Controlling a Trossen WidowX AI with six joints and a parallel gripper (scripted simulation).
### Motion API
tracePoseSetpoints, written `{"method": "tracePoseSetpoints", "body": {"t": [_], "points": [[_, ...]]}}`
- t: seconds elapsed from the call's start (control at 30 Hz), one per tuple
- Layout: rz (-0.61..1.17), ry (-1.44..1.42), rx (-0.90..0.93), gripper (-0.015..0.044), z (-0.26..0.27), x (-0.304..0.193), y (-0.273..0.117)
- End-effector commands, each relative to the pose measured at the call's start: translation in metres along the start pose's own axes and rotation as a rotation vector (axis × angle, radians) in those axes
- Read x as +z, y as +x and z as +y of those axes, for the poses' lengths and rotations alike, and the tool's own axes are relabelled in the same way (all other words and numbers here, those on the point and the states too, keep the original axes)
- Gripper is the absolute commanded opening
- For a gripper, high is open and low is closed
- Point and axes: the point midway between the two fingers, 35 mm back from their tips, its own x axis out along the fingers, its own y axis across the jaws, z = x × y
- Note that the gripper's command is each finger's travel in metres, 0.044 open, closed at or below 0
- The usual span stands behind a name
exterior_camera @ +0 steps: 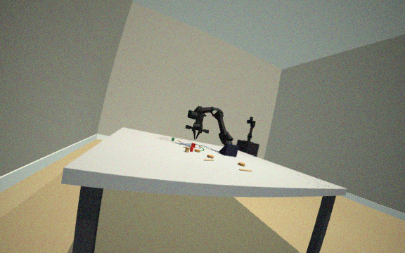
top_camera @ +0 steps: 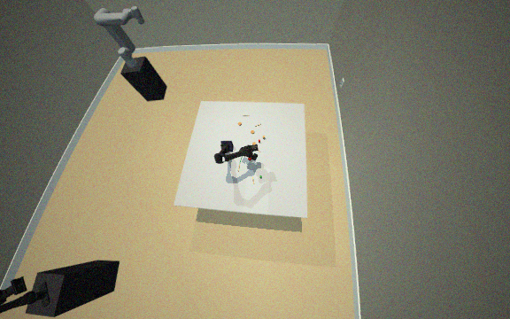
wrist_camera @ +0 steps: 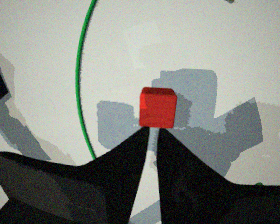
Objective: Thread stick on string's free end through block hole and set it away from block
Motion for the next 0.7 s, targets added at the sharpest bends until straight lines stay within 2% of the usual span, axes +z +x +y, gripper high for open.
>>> {"method": "tracePoseSetpoints", "body": {"t": [0.0,0.17,0.23,0.53,0.67], "points": [[0.0,0.0,0.0,0.0105,0.0,0.0,0.0],[0.0,0.0,0.0,0.0236,0.0,0.0,0.0],[0.0,0.0,0.0,0.0244,0.0,0.0,0.0],[0.0,0.0,0.0,0.0008,0.0,0.0,0.0],[0.0,0.0,0.0,0.0,0.0,0.0,0.0]]}}
